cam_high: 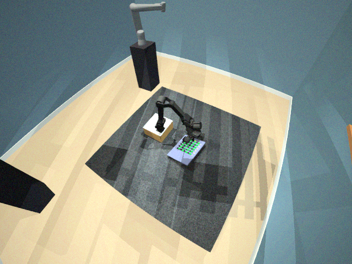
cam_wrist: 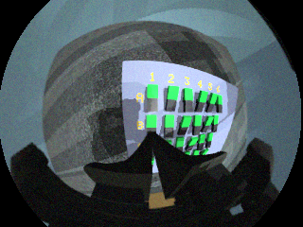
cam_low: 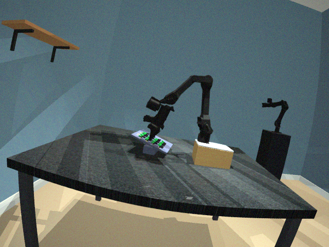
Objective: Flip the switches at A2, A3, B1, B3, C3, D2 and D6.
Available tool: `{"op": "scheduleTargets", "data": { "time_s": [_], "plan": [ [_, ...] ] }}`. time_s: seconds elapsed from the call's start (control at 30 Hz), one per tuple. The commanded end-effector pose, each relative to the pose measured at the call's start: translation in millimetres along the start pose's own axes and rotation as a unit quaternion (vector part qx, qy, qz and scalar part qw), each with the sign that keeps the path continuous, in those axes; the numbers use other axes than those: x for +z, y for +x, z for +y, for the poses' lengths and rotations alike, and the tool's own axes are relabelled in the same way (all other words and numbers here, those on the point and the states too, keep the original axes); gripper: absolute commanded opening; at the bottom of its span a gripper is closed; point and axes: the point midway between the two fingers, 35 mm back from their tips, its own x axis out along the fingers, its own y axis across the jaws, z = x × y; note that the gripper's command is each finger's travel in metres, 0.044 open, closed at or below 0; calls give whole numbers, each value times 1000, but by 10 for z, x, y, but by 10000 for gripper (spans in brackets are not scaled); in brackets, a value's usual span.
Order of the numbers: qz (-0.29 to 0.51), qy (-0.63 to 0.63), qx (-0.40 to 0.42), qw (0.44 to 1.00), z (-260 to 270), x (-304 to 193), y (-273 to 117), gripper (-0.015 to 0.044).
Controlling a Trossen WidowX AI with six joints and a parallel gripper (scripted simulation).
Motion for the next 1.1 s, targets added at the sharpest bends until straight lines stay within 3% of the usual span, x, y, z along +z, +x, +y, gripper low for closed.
{"op": "scheduleTargets", "data": {
  "time_s": [0.0, 0.77, 0.97, 1.07],
  "plan": [
    [0, -2, 0, 1000, -1, 0, 14, 0],
    [0, -2, 0, 1000, -1, -1, 45, 0],
    [13, -2, 0, 1000, 3, 30, -584, 0],
    [14, -2, 0, 1000, 2, 28, -612, 0]
  ]
}}
